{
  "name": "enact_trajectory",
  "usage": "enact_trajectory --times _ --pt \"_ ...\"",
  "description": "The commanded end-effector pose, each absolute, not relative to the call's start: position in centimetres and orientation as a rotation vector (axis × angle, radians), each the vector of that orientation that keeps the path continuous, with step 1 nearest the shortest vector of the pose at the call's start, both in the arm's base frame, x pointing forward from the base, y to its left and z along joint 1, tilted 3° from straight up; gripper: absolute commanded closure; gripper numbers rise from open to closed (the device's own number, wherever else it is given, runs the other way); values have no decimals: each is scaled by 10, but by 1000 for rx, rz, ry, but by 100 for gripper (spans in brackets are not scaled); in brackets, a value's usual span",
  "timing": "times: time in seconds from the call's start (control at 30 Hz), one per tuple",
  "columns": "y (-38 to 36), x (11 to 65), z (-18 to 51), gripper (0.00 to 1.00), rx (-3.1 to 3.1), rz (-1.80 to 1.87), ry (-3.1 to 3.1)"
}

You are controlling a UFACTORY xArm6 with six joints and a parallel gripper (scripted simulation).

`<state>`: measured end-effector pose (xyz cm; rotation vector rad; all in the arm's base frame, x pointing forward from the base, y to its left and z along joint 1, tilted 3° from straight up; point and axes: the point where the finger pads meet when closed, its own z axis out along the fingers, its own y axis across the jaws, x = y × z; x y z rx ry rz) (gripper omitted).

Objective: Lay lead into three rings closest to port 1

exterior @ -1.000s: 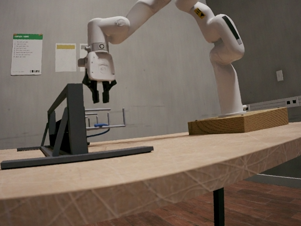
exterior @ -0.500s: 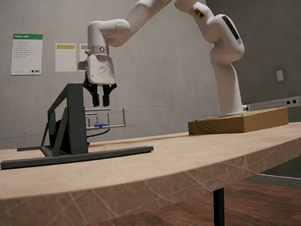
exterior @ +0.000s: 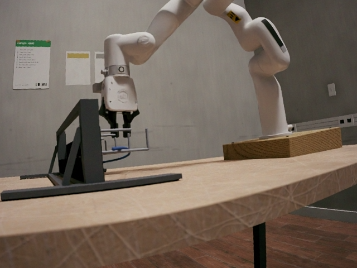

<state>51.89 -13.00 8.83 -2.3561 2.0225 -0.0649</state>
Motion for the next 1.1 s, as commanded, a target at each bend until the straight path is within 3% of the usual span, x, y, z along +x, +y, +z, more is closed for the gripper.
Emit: enact_trajectory --times 0.0,1.07 --pt "-131 521 79 67 -2354 -72 2021" --pt "-131 524 39 67 -2354 -72 2021"
